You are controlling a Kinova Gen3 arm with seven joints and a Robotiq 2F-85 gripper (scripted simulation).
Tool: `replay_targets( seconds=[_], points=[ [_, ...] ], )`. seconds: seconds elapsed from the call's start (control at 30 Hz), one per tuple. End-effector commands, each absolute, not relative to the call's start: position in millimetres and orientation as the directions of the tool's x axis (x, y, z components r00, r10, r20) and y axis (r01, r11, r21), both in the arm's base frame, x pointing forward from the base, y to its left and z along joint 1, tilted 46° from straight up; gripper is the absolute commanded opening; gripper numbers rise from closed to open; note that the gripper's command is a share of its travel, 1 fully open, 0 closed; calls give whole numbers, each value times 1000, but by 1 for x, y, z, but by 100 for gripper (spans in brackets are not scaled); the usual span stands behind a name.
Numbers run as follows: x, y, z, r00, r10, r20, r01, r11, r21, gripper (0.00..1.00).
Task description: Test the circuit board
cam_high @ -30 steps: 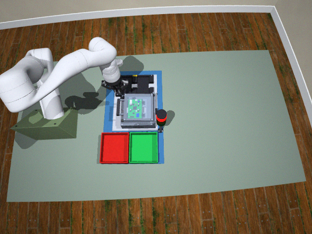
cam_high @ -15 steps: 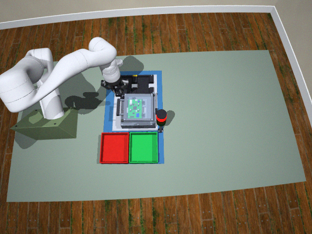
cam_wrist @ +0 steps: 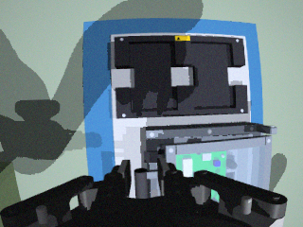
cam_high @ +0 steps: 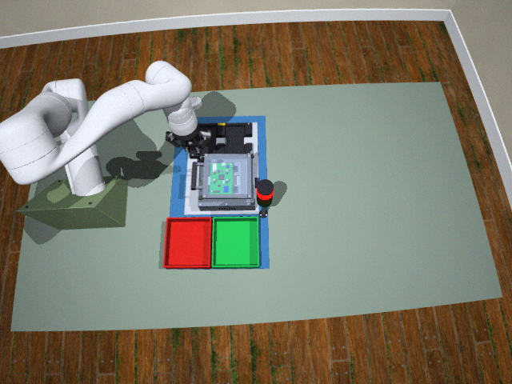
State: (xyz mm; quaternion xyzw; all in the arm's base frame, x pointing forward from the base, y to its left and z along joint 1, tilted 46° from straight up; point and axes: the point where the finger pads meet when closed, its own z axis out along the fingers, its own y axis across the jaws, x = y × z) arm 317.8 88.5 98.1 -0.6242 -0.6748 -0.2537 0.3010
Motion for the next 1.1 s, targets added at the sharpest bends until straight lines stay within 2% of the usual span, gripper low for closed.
replay_targets(
  seconds=[0.0, 1.07],
  points=[
    [318, 88, 98, -39, 690, 723, 995, 91, -33, 26],
    [316, 44, 52, -39, 690, 723, 995, 91, -33, 26]
  ],
)
